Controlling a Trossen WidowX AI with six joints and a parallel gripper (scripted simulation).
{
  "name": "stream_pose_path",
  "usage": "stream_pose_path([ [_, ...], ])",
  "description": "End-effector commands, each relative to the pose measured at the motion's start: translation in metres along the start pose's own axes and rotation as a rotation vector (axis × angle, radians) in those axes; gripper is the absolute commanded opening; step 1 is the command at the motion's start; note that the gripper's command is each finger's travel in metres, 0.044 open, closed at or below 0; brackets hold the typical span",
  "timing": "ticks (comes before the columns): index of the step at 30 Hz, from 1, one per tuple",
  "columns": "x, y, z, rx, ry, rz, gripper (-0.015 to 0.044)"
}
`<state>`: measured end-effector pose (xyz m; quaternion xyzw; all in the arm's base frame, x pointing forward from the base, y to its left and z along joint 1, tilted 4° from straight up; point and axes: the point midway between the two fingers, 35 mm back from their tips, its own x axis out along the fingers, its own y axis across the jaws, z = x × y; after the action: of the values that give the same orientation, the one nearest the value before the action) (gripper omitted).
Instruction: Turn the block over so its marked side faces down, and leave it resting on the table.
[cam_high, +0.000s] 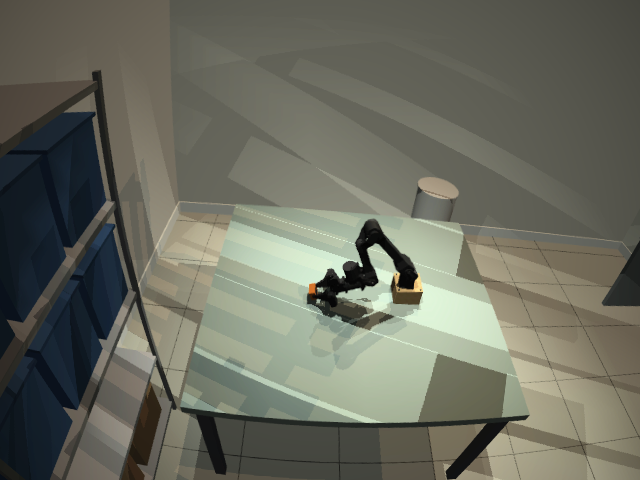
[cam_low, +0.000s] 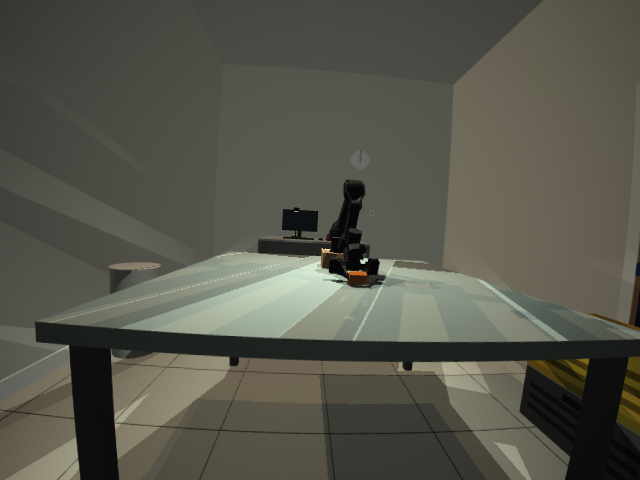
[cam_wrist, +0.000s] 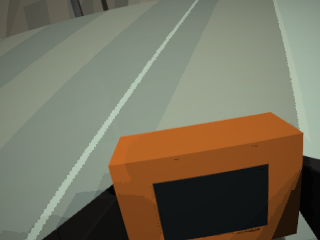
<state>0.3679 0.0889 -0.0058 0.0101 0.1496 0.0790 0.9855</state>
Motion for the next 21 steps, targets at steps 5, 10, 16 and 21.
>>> stream_pose_path([
  [5, -0.0002, -0.0007, 0.0010, -0.005, -0.005, -0.005, 0.0368],
  [10, -0.0002, -0.0007, 0.0010, -0.005, -0.005, -0.005, 0.0440],
  [16, -0.0002, -0.0007, 0.0010, -0.005, -0.005, -0.005, 0.0440],
  [21, -0.0002, -0.0007, 0.0010, -0.005, -0.005, -0.005, 0.0440],
])
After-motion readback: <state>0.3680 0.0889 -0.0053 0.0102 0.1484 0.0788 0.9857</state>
